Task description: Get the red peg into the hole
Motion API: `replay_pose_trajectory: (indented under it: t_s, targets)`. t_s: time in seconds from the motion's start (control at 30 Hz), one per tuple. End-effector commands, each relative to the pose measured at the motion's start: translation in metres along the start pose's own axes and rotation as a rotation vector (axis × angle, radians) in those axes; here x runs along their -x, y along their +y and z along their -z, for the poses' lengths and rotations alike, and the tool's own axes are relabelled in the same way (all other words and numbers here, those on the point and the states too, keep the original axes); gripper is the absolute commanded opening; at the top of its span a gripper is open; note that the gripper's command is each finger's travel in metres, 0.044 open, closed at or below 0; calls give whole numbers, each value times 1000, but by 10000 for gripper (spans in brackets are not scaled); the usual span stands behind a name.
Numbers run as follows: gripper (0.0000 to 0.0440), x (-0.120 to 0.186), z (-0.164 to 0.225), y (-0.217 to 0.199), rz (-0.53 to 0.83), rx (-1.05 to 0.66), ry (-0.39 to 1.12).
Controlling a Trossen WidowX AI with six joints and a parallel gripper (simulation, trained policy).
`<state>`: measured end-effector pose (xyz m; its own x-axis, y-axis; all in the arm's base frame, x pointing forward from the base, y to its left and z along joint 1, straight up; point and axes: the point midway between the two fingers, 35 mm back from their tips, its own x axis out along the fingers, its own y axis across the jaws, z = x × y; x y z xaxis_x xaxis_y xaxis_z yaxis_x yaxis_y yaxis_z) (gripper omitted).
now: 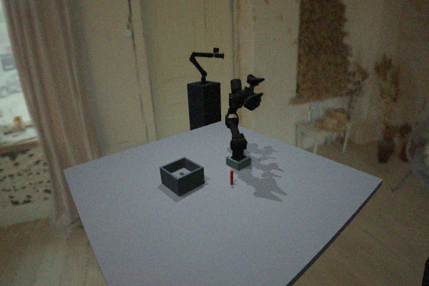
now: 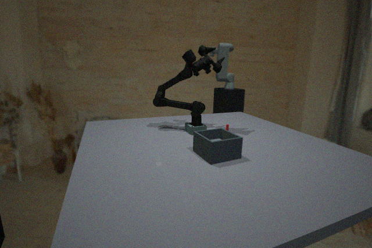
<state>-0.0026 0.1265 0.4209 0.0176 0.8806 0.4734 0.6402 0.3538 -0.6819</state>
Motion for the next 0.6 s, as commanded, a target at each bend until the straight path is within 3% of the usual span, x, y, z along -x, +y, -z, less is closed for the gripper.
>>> replay_pose_trajectory:
  t_s: [0.0,0.07,0.57]
  targets:
    - [418,0,4,1,-9,-26,21]
    - [440,-1,9,4,-30,-84,53]
    - [440,-5,37,52,-210,-521,272]
